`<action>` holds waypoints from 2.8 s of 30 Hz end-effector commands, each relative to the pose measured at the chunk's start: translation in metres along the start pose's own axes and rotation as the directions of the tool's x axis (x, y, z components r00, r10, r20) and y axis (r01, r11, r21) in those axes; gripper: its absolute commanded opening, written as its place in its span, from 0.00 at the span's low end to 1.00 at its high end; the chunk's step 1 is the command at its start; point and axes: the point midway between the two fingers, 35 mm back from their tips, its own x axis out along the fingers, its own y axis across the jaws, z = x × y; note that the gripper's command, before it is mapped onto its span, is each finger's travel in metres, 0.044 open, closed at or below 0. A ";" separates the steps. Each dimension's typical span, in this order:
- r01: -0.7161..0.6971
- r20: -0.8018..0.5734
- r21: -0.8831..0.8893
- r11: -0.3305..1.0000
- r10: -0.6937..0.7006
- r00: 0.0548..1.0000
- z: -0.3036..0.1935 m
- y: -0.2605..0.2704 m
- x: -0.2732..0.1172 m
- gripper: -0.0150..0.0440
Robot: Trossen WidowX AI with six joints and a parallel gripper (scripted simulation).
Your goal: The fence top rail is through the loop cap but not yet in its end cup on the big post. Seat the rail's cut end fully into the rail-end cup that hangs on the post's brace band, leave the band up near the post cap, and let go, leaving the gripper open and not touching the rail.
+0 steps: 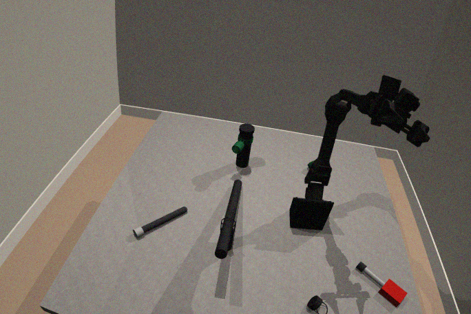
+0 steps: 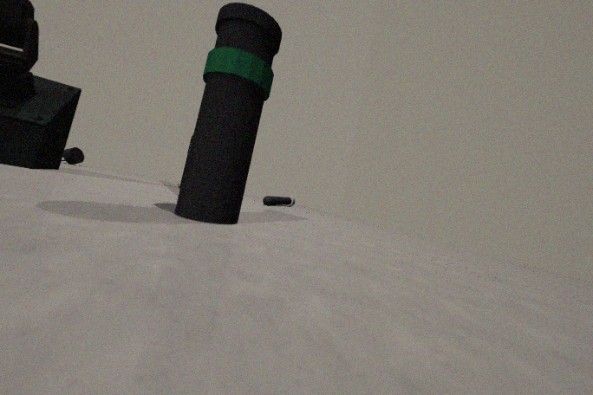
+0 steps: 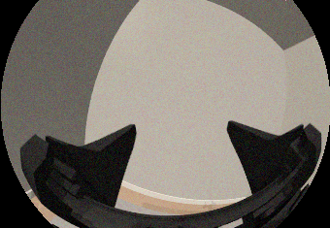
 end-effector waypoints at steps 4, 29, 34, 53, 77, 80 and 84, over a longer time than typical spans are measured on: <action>0.271 -0.240 0.167 0.948 -0.227 0.944 -0.069 -0.102 -0.031 1.00; 0.990 -0.919 -0.022 0.142 -0.393 0.036 -0.312 -0.268 -0.312 1.00; 0.981 -0.936 -0.189 -0.033 -0.295 -0.191 -0.340 -0.260 -0.386 1.00; 0.912 -0.911 -0.394 0.117 -0.178 -0.371 -0.354 -0.249 -0.478 1.00; 0.207 -0.877 -0.288 0.935 -0.172 -0.448 -0.332 -0.243 -0.605 1.00; 0.197 -0.877 -0.284 0.938 -0.172 -0.449 -0.332 -0.243 -0.605 1.00; 0.197 -0.877 -0.284 0.938 -0.172 -0.449 -0.332 -0.243 -0.605 1.00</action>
